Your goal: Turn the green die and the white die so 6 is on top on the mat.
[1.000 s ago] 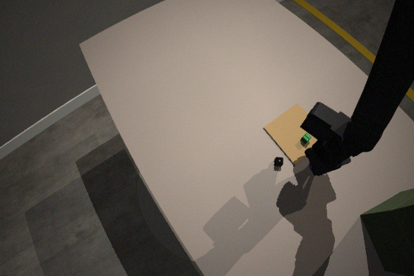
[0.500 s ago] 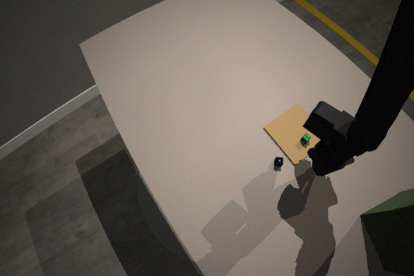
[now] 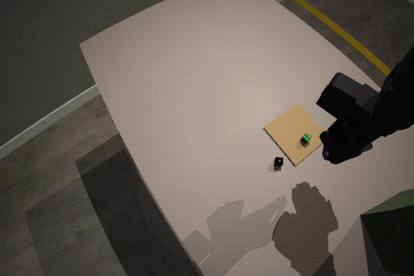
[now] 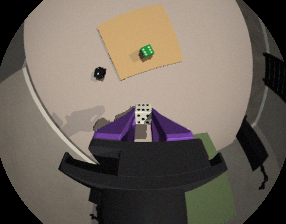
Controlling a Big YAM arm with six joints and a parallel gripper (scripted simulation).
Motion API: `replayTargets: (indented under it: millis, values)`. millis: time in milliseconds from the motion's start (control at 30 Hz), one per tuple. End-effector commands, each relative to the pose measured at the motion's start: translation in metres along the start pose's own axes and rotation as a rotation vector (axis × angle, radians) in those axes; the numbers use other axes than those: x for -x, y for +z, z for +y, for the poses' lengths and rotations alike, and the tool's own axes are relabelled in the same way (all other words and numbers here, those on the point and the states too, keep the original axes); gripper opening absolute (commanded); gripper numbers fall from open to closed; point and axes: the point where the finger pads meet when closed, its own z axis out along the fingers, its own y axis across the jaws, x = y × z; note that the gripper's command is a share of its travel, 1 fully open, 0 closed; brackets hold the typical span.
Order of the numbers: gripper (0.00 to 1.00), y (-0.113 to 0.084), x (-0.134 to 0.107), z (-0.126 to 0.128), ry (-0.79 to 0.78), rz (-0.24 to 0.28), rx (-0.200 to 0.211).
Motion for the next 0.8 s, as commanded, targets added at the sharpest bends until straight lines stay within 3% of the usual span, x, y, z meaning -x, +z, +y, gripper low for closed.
replayTargets:
  millis: [0, 67, 400, 467, 533, 567, 600, 633, 667, 733, 767]
  values:
    - [0.14, -0.011, -0.002, 0.003, -0.007, -0.001, -0.005]
    - [0.14, -0.003, -0.009, -0.002, -0.009, 0.023, -0.022]
    - [0.14, -0.002, -0.004, 0.005, -0.029, 0.017, -0.018]
    - [0.14, 0.002, 0.006, 0.028, -0.091, 0.015, -0.016]
    - [0.14, 0.007, 0.02, 0.07, -0.186, 0.012, -0.013]
    - [0.14, 0.007, 0.02, 0.071, -0.186, 0.012, -0.012]
    - [0.14, 0.009, 0.026, 0.096, -0.239, 0.009, -0.011]
    - [0.14, 0.009, 0.026, 0.096, -0.239, 0.01, -0.011]
    - [0.14, 0.009, 0.03, 0.12, -0.29, 0.007, -0.009]
    - [0.14, 0.009, 0.03, 0.12, -0.29, 0.007, -0.009]
    - [0.14, 0.009, 0.032, 0.142, -0.333, 0.006, -0.008]
